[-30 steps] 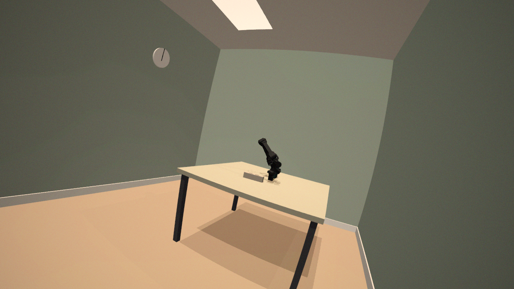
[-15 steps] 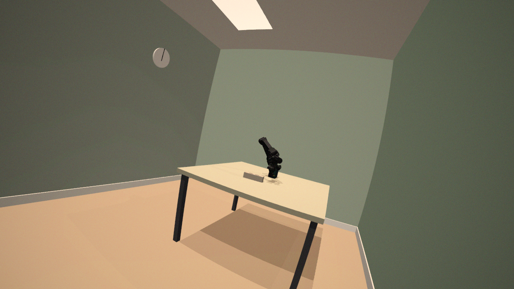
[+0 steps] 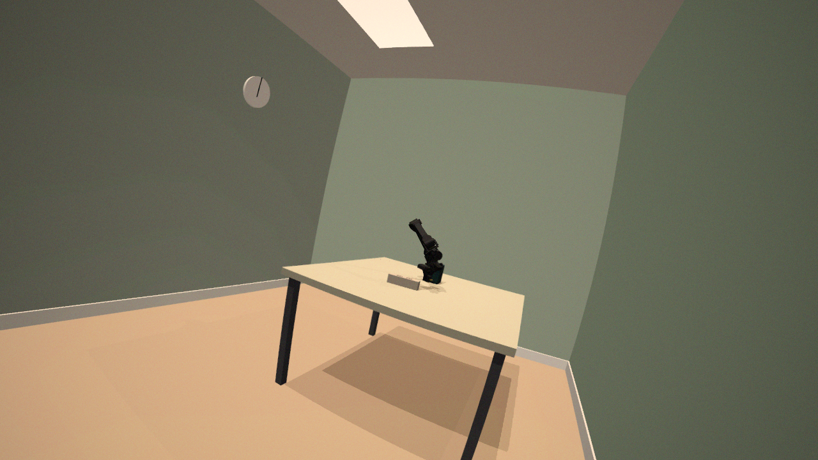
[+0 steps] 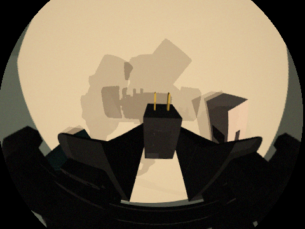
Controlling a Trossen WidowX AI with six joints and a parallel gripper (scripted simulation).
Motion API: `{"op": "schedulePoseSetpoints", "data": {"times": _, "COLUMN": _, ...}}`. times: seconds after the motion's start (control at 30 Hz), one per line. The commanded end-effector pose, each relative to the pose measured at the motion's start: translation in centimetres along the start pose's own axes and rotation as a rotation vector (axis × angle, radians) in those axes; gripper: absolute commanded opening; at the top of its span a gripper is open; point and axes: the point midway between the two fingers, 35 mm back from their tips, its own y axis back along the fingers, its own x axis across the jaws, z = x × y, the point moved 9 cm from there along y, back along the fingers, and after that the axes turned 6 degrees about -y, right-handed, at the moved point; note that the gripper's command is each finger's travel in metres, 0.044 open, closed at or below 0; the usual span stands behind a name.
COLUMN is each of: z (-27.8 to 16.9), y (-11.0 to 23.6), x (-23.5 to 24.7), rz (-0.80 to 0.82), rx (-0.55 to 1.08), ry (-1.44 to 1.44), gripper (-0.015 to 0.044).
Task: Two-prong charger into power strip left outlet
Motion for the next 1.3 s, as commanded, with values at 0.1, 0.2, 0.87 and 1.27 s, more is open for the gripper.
{"op": "schedulePoseSetpoints", "data": {"times": 0.1, "z": -1.2, "y": -0.6, "x": -0.9, "rz": 0.006, "rx": -0.002, "ry": -0.173, "gripper": 0.0}}
{"op": "schedulePoseSetpoints", "data": {"times": 0.2, "z": -1.6, "y": -0.8, "x": -1.3, "rz": 0.011, "rx": -0.003, "ry": -0.244, "gripper": 0.0}}
{"op": "schedulePoseSetpoints", "data": {"times": 0.87, "z": -5.0, "y": -2.6, "x": -3.5, "rz": 0.036, "rx": 0.003, "ry": -0.72, "gripper": 0.0}}
{"op": "schedulePoseSetpoints", "data": {"times": 1.27, "z": -7.2, "y": -3.6, "x": -4.5, "rz": 0.045, "rx": 0.016, "ry": -1.007, "gripper": 0.0}}
